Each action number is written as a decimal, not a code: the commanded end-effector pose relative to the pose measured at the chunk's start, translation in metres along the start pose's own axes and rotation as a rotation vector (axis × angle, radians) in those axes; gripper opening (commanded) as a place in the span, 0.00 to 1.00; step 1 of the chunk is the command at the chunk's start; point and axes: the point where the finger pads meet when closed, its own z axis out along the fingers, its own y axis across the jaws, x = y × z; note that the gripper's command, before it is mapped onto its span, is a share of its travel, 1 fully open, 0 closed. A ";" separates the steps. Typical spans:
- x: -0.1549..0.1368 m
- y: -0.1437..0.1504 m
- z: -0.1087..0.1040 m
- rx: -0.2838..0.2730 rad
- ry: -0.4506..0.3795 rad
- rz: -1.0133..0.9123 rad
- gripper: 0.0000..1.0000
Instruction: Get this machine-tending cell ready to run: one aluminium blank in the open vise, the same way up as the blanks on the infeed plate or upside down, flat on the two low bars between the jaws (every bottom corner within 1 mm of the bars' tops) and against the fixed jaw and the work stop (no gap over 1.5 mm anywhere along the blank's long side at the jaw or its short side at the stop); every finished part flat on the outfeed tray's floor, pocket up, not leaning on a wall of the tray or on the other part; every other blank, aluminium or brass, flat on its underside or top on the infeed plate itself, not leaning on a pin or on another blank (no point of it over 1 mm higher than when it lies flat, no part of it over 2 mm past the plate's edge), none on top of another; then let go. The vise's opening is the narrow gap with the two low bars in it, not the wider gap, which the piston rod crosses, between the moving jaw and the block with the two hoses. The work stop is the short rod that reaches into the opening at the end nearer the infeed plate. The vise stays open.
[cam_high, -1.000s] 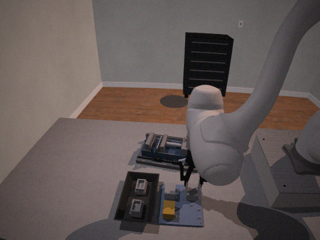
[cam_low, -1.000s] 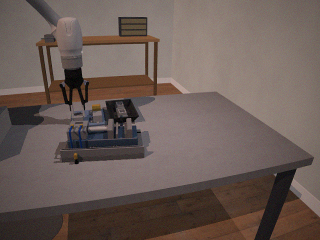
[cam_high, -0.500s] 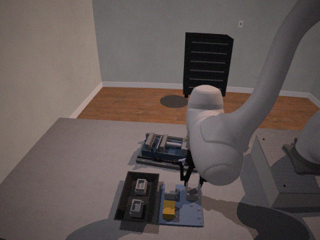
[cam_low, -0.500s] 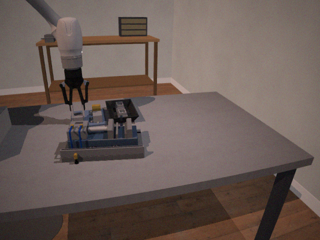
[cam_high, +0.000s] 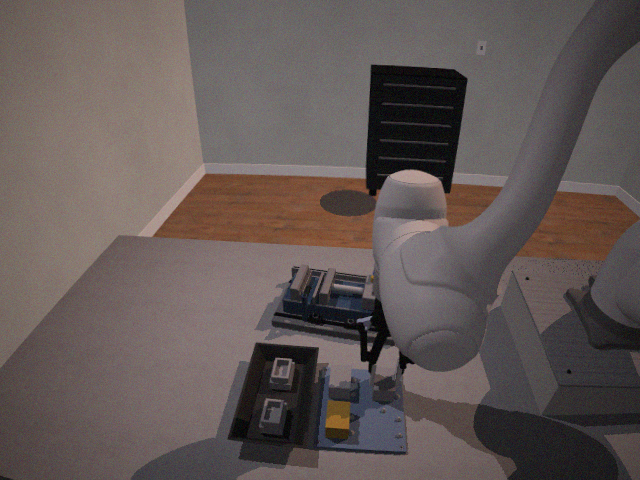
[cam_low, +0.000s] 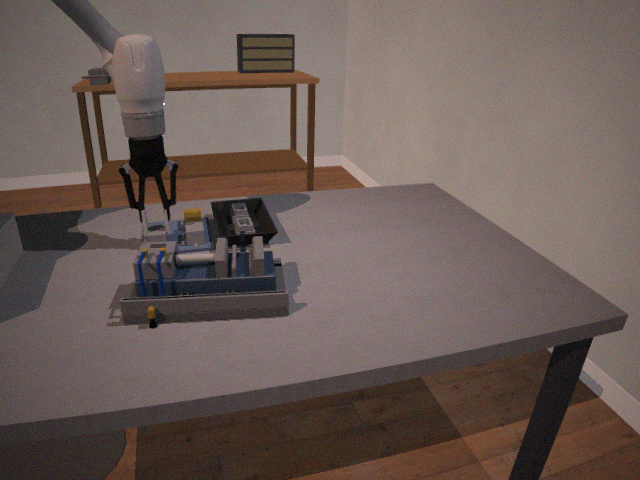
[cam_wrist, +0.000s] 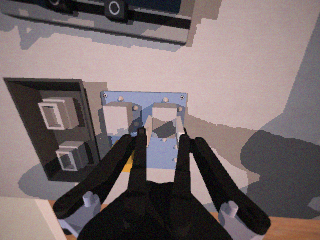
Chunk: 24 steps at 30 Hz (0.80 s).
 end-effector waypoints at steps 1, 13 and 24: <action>-0.001 0.004 0.003 -0.003 0.000 -0.005 0.00; -0.001 0.004 -0.019 -0.003 0.000 -0.005 0.00; -0.001 0.004 -0.059 -0.003 0.000 -0.005 0.00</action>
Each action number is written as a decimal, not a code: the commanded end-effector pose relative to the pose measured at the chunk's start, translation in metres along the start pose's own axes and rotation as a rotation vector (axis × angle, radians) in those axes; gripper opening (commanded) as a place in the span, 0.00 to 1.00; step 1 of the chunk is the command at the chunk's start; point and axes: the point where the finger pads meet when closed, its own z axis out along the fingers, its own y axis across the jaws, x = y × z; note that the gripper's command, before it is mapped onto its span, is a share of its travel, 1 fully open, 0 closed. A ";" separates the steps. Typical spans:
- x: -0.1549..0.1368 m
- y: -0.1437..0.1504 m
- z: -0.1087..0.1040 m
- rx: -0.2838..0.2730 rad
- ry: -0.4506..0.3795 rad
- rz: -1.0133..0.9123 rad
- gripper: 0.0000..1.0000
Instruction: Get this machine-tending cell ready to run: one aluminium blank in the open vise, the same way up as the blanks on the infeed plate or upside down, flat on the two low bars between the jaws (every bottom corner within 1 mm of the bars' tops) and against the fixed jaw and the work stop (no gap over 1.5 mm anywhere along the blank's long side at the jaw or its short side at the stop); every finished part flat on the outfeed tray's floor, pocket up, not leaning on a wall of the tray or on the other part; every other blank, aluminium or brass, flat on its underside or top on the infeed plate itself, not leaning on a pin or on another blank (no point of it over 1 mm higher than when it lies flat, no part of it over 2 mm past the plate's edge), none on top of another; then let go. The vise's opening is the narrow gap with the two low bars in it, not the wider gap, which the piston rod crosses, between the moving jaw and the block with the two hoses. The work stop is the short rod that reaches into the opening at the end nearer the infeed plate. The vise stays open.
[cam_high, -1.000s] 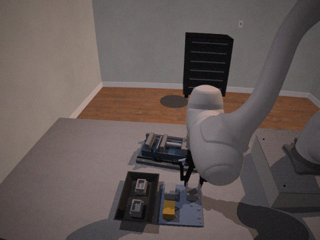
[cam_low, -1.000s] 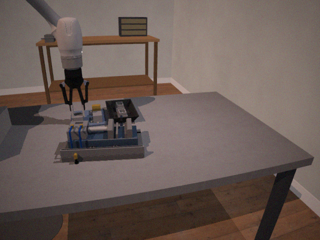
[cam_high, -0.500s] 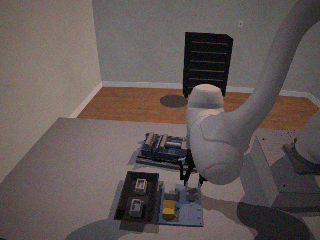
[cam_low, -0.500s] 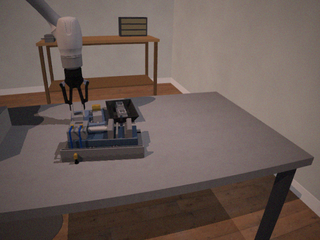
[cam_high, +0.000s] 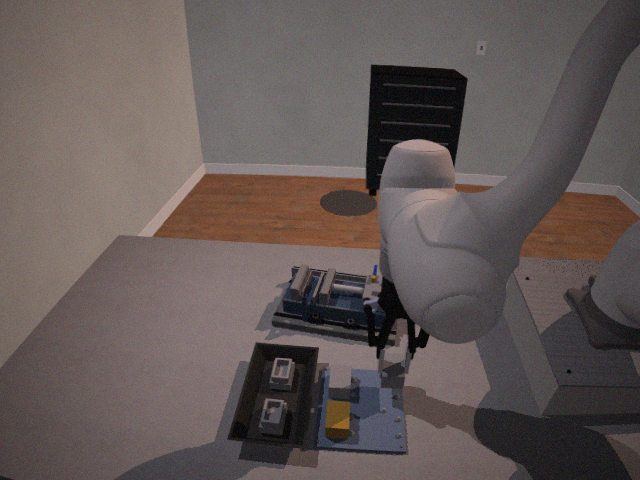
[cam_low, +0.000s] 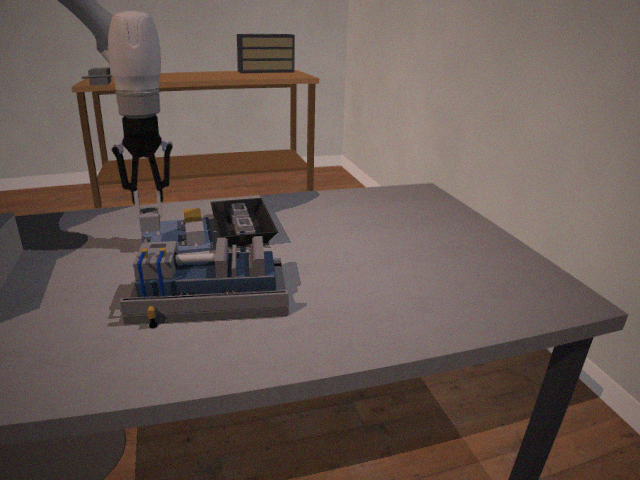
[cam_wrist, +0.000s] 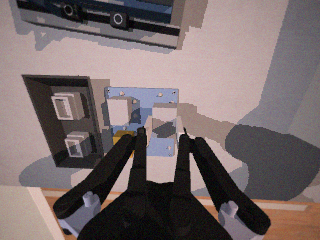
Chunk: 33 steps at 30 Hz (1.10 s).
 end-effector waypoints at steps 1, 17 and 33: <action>0.001 -0.007 -0.018 0.018 -0.002 0.004 0.00; 0.001 -0.006 -0.066 0.018 -0.002 0.004 0.00; 0.058 -0.064 -0.072 0.018 -0.002 0.040 0.00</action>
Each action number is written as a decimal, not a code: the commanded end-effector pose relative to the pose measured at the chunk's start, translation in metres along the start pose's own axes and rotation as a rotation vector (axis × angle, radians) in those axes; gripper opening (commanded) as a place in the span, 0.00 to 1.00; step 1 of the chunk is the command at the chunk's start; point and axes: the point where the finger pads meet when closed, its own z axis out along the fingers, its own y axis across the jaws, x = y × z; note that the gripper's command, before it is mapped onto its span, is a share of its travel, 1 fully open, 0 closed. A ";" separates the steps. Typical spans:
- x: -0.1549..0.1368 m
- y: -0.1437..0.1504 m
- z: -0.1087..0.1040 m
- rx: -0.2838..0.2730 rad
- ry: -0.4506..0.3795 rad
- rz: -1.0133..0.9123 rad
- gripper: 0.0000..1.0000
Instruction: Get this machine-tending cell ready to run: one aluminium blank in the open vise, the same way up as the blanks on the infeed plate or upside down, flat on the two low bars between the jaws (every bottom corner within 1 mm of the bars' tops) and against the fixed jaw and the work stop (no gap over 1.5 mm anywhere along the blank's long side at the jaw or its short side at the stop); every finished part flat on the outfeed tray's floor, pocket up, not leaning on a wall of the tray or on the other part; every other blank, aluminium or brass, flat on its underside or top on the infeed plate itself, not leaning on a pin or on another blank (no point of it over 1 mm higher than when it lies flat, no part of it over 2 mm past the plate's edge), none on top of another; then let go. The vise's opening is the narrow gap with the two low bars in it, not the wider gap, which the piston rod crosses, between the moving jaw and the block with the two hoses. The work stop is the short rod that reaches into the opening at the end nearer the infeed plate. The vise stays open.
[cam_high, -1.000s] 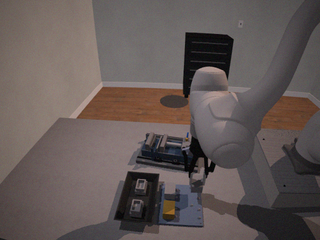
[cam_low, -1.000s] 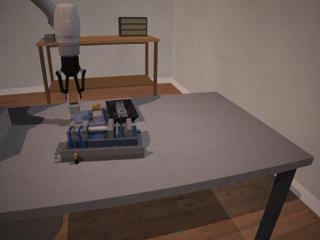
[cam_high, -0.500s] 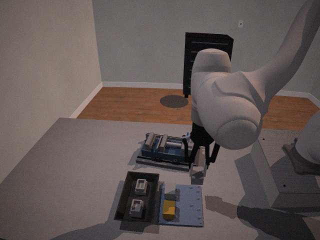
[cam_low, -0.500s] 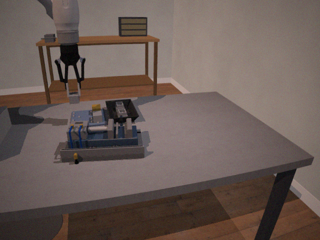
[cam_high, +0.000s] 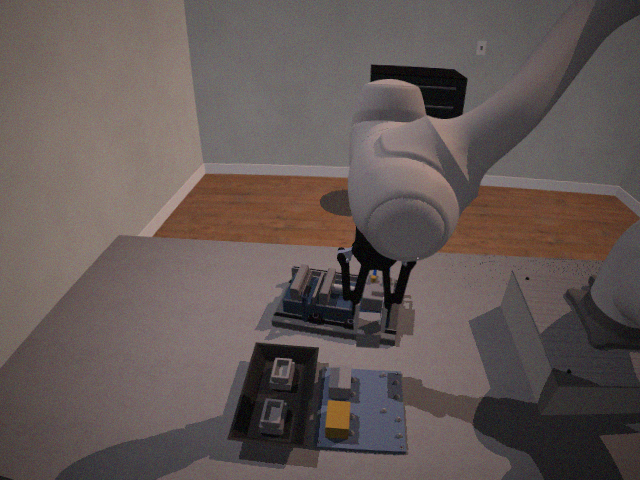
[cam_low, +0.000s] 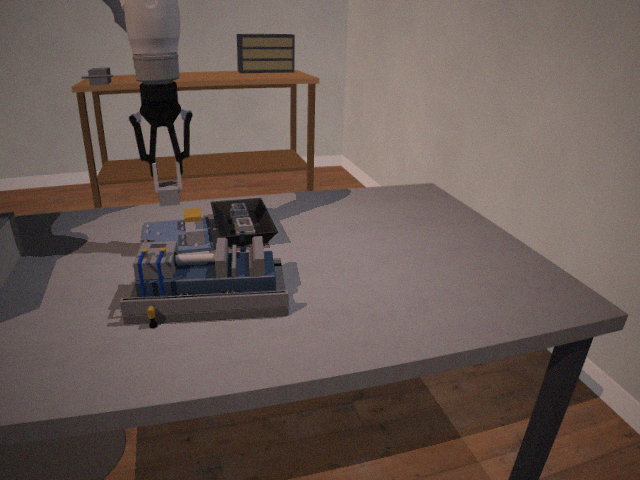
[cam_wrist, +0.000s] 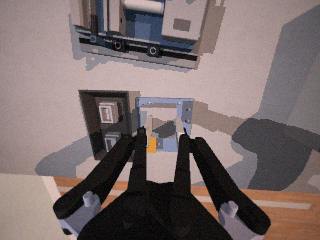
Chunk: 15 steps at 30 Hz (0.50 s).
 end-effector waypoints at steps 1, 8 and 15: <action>0.020 -0.014 0.002 -0.006 0.001 0.029 0.00; 0.077 -0.058 0.001 -0.006 0.001 0.060 0.00; 0.128 -0.088 0.002 -0.006 0.001 0.085 0.00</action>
